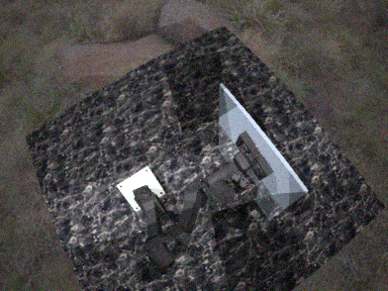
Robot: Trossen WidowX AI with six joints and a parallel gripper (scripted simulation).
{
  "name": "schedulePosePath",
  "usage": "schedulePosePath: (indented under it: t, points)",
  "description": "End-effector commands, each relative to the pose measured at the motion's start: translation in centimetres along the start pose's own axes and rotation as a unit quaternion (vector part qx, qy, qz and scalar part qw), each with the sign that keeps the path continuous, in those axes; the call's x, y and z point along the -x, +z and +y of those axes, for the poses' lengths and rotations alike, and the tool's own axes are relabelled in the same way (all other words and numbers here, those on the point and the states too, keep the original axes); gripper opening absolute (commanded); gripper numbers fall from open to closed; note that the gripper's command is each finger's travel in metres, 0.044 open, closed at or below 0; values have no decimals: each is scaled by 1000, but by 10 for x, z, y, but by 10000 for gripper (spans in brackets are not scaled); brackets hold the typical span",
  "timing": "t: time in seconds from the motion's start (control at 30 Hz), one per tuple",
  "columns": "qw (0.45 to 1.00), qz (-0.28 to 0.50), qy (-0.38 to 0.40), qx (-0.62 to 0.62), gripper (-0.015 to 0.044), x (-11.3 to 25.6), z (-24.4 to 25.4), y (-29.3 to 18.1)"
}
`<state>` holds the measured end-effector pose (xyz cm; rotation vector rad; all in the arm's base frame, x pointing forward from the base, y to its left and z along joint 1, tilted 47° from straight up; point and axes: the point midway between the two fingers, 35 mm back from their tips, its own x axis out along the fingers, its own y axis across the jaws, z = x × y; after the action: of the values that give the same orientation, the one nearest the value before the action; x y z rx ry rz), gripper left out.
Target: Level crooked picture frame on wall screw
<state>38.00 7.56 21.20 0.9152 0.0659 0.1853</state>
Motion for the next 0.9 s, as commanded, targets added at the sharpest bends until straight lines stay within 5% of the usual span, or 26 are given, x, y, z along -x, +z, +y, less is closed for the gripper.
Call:
schedulePosePath:
  t: [0.0, 0.07, 0.87]
  points:
    - [1000, 0, 3, -2, 36, -1, 2, 1]
    - [1000, 0, 3, -2, 0, -1, 2, 1]
    - [1000, 0, 3, -2, 0, 0, 6, 0]
